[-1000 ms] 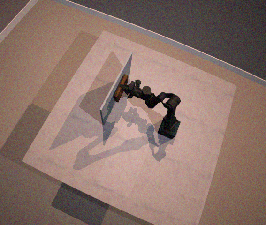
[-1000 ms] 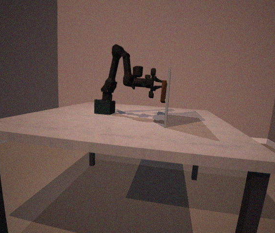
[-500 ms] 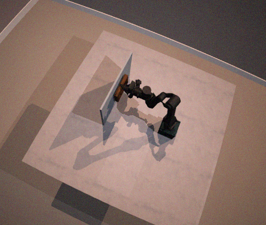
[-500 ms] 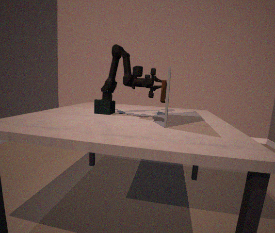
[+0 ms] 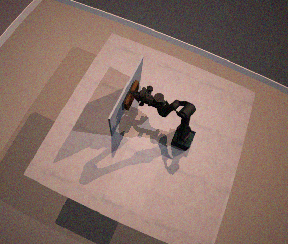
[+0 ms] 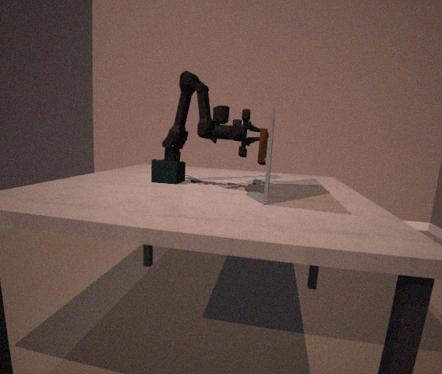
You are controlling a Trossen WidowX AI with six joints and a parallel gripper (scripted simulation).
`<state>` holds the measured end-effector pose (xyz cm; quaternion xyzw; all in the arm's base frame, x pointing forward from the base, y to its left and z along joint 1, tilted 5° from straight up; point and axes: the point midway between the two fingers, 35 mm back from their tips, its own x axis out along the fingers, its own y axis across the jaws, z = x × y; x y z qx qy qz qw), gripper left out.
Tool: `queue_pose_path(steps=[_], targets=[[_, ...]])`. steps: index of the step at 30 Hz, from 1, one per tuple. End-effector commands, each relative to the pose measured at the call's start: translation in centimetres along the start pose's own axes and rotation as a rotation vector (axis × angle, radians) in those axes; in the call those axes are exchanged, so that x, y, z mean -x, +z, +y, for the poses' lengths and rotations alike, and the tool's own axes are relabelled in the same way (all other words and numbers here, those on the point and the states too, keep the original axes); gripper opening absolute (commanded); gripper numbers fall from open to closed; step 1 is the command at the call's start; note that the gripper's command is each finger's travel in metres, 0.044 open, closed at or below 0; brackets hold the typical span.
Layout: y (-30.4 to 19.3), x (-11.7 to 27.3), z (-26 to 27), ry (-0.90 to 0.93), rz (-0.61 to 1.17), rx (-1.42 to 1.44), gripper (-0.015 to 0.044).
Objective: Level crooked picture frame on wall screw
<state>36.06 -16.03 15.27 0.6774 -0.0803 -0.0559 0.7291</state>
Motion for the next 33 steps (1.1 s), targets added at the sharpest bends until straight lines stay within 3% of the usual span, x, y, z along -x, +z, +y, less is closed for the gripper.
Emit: queue_pose_path(steps=[1,33], targets=[[0.19,-0.09,0.33,0.011,0.003,0.010,0.0000],[0.33,-0.10,0.17,0.011,0.003,0.010,0.0000]])
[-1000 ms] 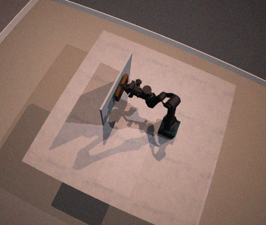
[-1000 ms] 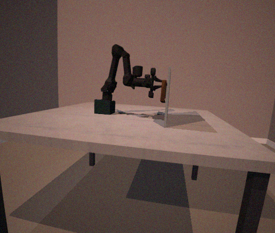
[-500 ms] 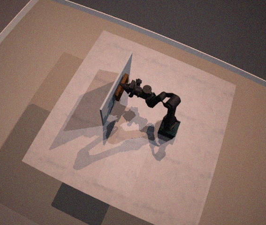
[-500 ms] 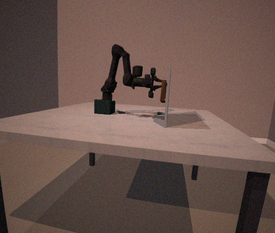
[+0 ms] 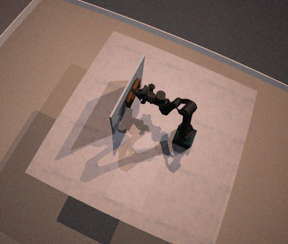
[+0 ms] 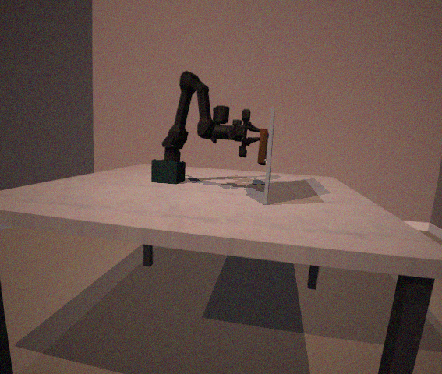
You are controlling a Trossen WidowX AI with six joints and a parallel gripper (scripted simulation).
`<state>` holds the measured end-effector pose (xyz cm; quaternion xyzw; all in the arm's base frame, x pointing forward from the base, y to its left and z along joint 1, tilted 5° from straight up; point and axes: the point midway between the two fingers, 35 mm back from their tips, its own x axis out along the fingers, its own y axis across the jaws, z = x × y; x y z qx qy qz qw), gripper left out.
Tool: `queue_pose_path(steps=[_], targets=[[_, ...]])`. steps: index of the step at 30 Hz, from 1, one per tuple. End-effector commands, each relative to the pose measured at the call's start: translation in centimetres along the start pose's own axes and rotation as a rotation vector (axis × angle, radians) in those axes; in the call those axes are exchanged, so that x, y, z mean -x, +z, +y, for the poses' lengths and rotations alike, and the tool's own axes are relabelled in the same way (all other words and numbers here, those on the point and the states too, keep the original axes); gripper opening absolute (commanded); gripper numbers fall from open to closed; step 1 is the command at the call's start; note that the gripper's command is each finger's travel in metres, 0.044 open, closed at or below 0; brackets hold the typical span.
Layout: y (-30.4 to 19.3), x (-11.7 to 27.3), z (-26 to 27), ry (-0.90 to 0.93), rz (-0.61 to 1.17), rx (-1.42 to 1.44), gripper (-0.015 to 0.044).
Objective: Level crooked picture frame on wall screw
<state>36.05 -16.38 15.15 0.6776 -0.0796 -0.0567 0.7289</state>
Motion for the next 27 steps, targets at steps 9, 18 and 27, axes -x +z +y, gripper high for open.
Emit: queue_pose_path(steps=[9,18,27], targets=[[0.02,-0.05,0.02,0.014,0.003,0.010,0.0000],[0.06,-0.04,-0.29,0.002,-0.001,0.001,0.0000],[0.06,-0.04,-0.39,0.001,-0.001,-0.005,0.0000]])
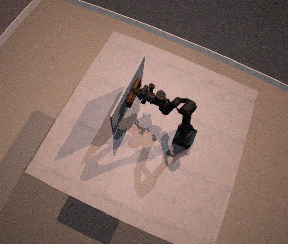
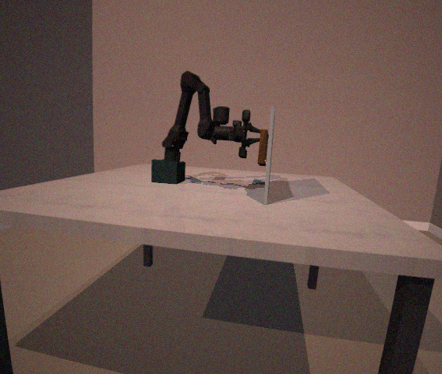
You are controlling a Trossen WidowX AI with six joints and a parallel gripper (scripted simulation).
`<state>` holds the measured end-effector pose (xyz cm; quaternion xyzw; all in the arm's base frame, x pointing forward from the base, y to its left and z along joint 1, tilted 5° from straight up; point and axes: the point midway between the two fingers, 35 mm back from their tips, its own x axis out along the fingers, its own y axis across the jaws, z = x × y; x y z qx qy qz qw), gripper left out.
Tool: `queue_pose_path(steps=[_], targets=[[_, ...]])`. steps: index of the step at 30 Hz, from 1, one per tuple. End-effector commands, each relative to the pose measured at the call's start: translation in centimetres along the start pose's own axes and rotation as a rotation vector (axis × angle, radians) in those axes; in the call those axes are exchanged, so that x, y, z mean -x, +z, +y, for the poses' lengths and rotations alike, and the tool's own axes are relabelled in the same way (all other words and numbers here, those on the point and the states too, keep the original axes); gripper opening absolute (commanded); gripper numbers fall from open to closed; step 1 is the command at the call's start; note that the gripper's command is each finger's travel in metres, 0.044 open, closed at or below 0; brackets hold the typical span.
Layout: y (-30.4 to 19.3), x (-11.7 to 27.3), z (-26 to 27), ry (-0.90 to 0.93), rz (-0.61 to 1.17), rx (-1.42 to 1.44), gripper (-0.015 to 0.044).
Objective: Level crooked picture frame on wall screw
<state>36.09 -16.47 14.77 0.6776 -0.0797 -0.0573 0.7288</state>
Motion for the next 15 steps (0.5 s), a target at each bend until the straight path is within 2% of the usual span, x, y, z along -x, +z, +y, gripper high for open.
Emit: queue_pose_path(steps=[1,15], targets=[[0.00,0.00,0.00,0.001,0.000,-0.005,0.0000],[0.03,-0.01,-0.12,0.001,0.001,-0.109,0.0000]])
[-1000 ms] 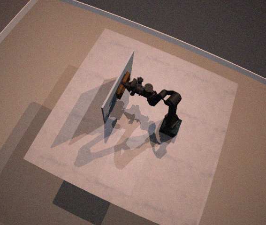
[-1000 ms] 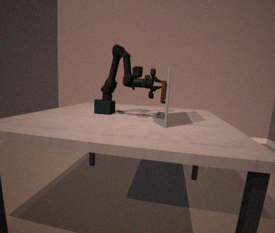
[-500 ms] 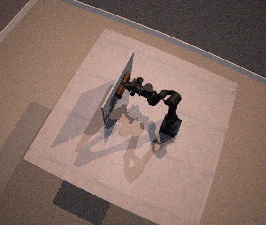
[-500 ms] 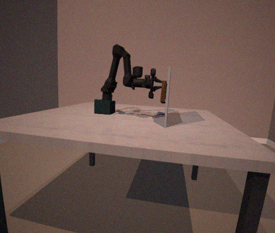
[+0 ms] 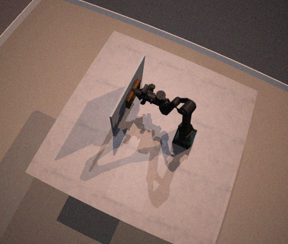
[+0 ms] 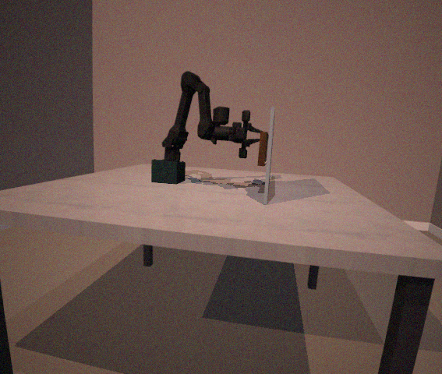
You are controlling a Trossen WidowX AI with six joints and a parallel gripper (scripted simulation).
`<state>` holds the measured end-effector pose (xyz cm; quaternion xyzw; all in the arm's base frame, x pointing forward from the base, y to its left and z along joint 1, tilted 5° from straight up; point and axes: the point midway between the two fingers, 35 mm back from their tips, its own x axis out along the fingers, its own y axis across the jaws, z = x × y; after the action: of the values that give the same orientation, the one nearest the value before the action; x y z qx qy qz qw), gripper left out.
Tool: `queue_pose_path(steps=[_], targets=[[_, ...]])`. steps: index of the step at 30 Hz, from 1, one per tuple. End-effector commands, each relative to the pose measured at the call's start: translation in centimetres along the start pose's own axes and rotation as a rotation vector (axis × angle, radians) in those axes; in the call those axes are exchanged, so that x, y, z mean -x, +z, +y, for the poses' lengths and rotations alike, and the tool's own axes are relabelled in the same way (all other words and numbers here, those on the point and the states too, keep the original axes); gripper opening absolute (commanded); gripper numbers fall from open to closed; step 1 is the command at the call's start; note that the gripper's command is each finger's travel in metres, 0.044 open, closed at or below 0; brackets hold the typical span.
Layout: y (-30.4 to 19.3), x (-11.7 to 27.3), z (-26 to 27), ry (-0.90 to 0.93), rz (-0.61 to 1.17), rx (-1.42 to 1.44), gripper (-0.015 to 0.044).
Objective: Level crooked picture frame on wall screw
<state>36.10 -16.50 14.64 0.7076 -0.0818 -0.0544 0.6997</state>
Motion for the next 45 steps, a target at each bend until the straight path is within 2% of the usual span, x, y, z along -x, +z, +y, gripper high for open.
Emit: queue_pose_path(steps=[1,11,21,26,34,39,45], targets=[[0.0,0.0,0.0,0.002,0.002,-0.026,0.0000],[0.0,0.0,-0.1,0.002,0.003,-0.076,0.0000],[0.0,0.0,-0.1,0.000,0.001,-0.057,0.0260],[0.2,0.8,-0.1,0.001,0.001,-0.045,0.0260],[0.1,9.8,-0.5,0.007,0.005,0.091,0.0260],[0.4,9.2,-0.6,-0.001,-0.004,0.067,0.0260],[1.2,11.6,1.3,0.000,-0.004,0.066,0.0260]])
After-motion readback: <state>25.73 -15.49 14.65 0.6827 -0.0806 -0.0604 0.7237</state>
